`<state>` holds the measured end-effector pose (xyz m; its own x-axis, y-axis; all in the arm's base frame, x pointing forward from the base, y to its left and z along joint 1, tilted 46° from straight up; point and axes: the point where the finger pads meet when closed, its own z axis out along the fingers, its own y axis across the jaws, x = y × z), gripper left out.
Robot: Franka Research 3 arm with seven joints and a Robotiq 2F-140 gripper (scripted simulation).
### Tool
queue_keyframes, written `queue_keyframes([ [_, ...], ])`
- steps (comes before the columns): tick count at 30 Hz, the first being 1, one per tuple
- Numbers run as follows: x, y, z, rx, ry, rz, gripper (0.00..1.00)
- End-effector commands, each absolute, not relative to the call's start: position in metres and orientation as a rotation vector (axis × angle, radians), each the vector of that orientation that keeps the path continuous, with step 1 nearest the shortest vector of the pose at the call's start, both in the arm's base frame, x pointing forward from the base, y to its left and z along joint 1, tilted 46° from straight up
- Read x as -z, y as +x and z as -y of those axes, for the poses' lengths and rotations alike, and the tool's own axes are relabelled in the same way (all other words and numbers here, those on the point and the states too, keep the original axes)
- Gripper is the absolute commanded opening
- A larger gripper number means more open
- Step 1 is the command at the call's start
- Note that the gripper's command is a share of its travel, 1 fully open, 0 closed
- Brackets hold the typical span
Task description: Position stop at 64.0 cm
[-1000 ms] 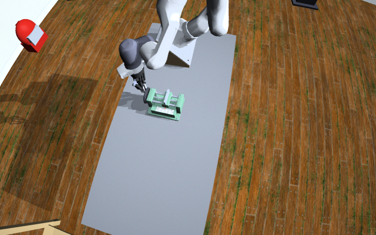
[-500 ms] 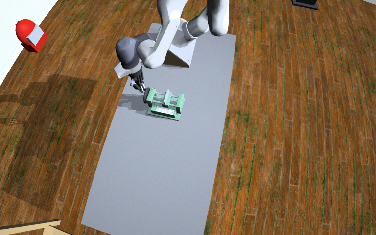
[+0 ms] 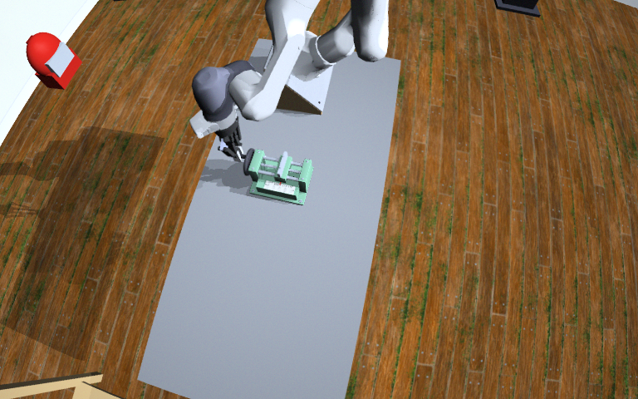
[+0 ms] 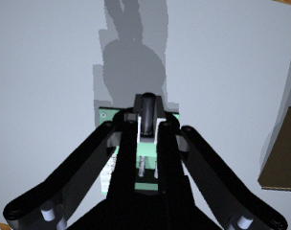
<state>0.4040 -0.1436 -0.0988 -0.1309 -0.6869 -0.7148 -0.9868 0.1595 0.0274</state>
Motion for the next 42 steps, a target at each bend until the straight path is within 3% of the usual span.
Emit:
queue_keyframes([
  [1, 0.101, 0.411, 0.144, -0.694, -1.578, -1.892, 0.04],
  [42, 0.121, 0.44, 0.129, -0.694, -1.578, -1.892, 0.04],
])
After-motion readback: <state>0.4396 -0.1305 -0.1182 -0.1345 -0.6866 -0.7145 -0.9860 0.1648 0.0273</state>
